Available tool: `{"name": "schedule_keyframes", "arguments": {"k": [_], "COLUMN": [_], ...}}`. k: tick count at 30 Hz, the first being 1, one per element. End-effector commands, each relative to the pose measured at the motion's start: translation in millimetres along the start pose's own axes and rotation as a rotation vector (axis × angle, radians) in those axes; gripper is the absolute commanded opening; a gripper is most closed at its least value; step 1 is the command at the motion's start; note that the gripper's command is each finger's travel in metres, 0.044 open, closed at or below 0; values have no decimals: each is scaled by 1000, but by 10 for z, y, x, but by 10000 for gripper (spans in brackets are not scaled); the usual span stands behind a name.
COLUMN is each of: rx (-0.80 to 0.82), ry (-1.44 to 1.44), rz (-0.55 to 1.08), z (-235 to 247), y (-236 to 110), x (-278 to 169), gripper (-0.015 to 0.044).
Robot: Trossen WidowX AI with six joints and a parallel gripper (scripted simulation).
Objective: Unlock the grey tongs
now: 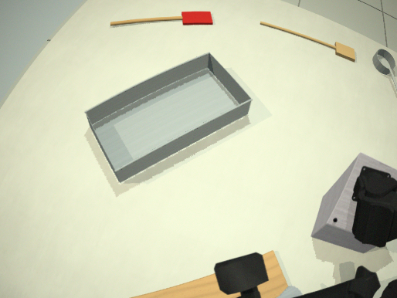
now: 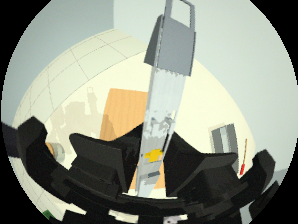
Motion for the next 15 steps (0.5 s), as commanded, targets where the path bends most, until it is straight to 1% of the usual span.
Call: {"name": "schedule_keyframes", "arguments": {"k": [1, 15], "rx": [6, 30], "ry": [-22, -53], "rz": [65, 308], "z": [35, 65], "y": [32, 177], "x": [32, 22], "gripper": [-150, -150]}}
Point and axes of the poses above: the point midway between the two fingers, 35 mm back from their tips, its own y axis out along the fingers, its own z axis across the jaws, x = y × z, the point moved 3 cm from there along -y, back along the fingers, and after that the axes turned 2 degrees about -y, right-handed, at the moved point
